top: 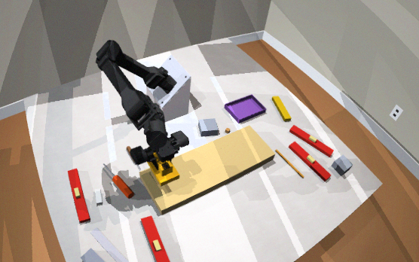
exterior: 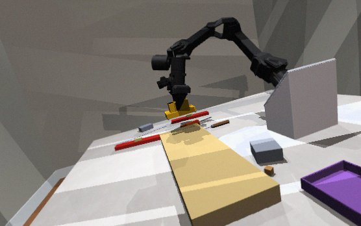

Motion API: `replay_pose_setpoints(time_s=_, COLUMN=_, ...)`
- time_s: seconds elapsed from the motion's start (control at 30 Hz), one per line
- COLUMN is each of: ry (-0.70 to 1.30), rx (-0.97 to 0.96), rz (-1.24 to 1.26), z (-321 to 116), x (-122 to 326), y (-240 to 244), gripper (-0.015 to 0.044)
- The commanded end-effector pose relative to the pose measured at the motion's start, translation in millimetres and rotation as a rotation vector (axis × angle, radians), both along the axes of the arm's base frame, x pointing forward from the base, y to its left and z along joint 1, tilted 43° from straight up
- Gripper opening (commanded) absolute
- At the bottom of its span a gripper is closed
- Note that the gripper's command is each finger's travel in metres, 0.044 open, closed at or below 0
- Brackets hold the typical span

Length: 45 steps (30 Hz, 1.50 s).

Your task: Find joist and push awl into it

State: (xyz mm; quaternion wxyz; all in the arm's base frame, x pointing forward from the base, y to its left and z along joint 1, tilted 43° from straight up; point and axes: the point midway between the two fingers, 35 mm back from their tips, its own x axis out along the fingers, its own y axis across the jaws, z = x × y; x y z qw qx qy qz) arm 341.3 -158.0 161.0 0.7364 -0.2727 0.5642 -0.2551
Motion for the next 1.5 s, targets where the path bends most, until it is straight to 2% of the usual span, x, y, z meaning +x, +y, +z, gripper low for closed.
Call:
replay_pose_setpoints(time_s=0.0, ry=0.001, rx=0.001, rz=0.014, z=-1, x=5, y=-2, gripper=0.0000)
replay_pose_setpoints(time_s=0.83, ry=0.001, rx=-0.001, rz=0.014, z=-41, x=3, y=-41, gripper=0.0000)
replay_pose_setpoints(time_s=1.47, ry=0.001, rx=-0.003, rz=0.014, z=-55, x=2, y=-53, gripper=0.0000)
